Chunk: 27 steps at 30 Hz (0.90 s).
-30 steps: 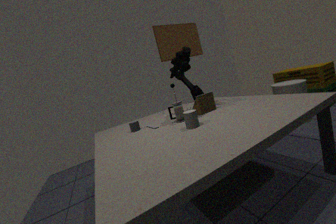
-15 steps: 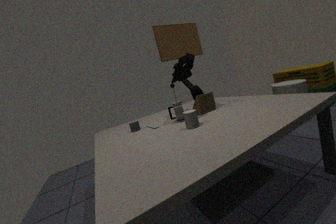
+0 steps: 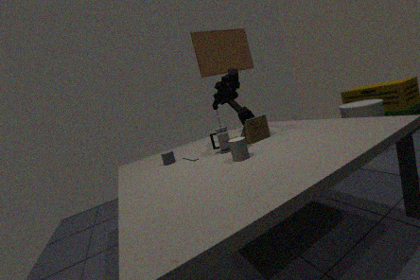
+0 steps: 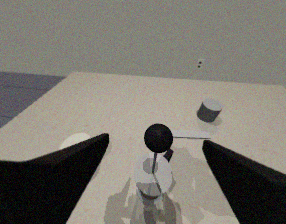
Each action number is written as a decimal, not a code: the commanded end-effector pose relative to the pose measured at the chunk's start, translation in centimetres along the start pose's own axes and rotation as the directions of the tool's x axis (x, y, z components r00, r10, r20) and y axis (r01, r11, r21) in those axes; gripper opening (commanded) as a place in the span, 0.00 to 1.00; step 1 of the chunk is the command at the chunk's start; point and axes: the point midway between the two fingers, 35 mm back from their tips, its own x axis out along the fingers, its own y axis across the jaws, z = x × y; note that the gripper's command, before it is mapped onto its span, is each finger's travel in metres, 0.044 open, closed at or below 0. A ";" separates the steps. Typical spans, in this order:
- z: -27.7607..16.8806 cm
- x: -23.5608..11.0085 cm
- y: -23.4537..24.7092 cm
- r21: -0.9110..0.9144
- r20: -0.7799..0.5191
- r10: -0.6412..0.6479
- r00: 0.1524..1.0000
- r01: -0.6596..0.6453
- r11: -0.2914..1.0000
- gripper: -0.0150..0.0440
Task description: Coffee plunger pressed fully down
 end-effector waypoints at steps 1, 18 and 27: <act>0.1 0.7 -0.2 0.004 0.005 -0.004 1.000 0.004 1.000 1.00; 0.1 1.7 -0.4 0.004 0.008 -0.010 1.000 0.010 1.000 0.60; 0.1 1.7 -0.4 0.004 0.008 -0.010 1.000 0.010 1.000 0.46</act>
